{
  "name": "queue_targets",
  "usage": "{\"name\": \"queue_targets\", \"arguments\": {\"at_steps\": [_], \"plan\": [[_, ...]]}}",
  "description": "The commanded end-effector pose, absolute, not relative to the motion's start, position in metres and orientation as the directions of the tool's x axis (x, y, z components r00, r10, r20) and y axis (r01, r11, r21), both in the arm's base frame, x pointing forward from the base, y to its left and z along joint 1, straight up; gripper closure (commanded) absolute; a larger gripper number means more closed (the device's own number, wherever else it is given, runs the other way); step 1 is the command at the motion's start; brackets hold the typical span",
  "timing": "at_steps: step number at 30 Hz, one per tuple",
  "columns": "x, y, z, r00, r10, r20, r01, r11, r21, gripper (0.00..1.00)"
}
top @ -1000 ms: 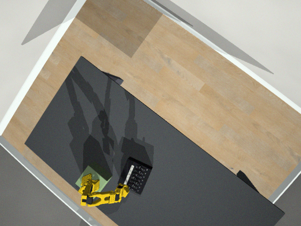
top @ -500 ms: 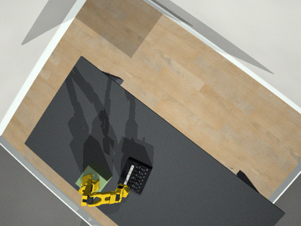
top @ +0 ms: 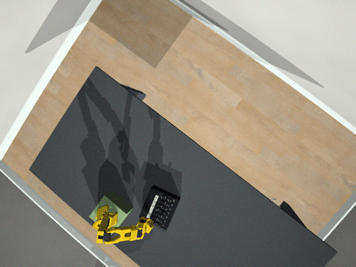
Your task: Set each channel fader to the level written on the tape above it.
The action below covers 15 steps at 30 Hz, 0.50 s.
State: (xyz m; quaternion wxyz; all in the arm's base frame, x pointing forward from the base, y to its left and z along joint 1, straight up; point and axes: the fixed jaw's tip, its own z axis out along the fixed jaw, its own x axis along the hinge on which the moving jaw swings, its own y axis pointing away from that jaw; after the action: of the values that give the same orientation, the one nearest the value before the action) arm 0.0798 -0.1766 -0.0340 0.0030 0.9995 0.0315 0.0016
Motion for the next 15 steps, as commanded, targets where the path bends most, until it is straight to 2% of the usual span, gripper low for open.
{"name": "queue_targets", "arguments": {"at_steps": [1, 15], "plan": [[0.0783, -0.1794, -0.0356, 0.998, 0.057, 0.002, 0.057, -0.998, 0.004, 1.00], [0.0789, -0.1823, -0.0348, 0.999, 0.053, 0.002, 0.053, -0.999, 0.004, 1.00]]}}
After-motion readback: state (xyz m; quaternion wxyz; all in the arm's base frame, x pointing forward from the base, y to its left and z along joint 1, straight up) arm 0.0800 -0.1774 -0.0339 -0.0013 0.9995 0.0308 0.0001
